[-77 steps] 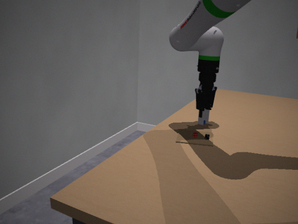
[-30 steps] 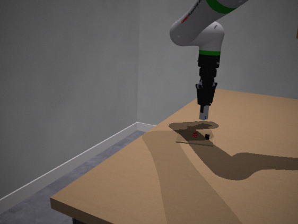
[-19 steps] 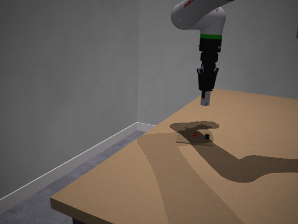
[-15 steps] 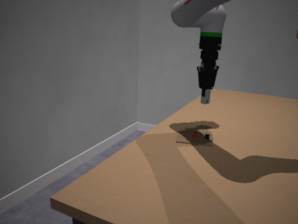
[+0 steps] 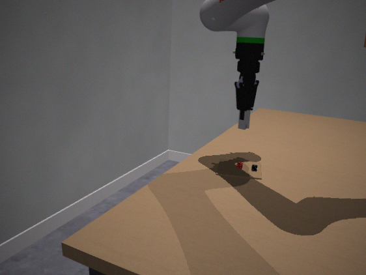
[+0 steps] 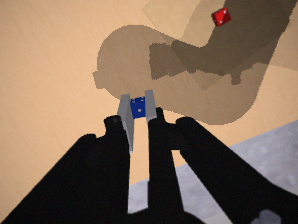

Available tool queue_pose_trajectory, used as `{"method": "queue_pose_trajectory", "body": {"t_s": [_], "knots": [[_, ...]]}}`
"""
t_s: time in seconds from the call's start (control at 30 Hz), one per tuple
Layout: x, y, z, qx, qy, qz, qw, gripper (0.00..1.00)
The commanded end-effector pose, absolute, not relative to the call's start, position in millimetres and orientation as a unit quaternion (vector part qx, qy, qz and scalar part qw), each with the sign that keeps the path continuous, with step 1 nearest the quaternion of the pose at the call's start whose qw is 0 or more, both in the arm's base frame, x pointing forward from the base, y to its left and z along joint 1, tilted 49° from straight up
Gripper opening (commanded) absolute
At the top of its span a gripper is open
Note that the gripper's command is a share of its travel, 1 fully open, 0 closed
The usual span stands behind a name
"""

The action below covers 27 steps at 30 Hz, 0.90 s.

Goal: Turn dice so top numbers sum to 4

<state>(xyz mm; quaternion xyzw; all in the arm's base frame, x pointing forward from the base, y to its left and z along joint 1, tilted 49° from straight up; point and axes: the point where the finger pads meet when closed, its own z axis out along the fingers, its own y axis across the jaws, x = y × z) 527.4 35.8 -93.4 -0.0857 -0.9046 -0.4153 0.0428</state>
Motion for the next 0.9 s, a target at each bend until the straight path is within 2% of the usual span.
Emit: {"method": "queue_pose_trajectory", "body": {"t_s": [0.0, 0.27, 0.87], "knots": [[535.3, 69.4, -49.9, -0.022, -0.909, -0.415, 0.011, 0.07], [534.4, 118.2, 7.1, 0.069, -0.906, -0.417, -0.031, 0.07], [534.2, 122.3, 6.6, 0.072, -0.906, -0.417, -0.032, 0.07]]}}
